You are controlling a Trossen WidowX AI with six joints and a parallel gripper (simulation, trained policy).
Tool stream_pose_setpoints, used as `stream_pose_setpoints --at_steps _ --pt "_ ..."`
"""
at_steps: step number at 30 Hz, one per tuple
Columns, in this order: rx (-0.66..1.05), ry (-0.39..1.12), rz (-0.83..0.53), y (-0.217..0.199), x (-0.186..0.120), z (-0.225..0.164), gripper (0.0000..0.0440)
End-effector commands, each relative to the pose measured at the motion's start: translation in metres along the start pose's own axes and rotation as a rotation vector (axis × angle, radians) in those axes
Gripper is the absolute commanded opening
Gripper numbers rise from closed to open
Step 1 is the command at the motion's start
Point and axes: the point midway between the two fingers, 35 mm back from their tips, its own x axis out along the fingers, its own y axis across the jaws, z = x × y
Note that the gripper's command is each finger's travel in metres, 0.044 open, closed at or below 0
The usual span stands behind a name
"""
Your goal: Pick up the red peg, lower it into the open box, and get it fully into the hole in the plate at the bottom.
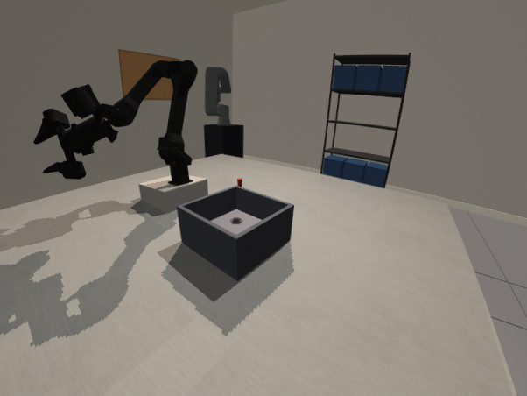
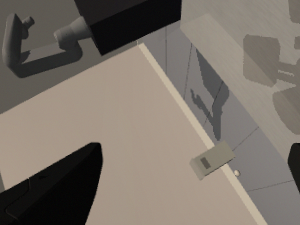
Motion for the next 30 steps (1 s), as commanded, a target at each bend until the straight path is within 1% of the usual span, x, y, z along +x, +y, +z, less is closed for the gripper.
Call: stream_pose_setpoints --at_steps 1,3,8,13,22,30 --pt "-0.019 0.011 -0.006 -0.001 0.000 -0.004 0.0416" --pt "-0.066 0.036 -0.024 -0.005 -0.003 -0.014 0.0440" --pt "-0.214 0.114 -0.074 -0.020 -0.017 -0.047 0.0440" --pt "-0.365 0.196 -0.114 -0.035 -0.038 -0.079 0.0440" --pt "-0.637 0.350 -0.161 -0.062 -0.087 -0.127 0.0440" --pt "-0.880 0.492 -0.178 -0.083 -0.136 -0.156 0.0440"
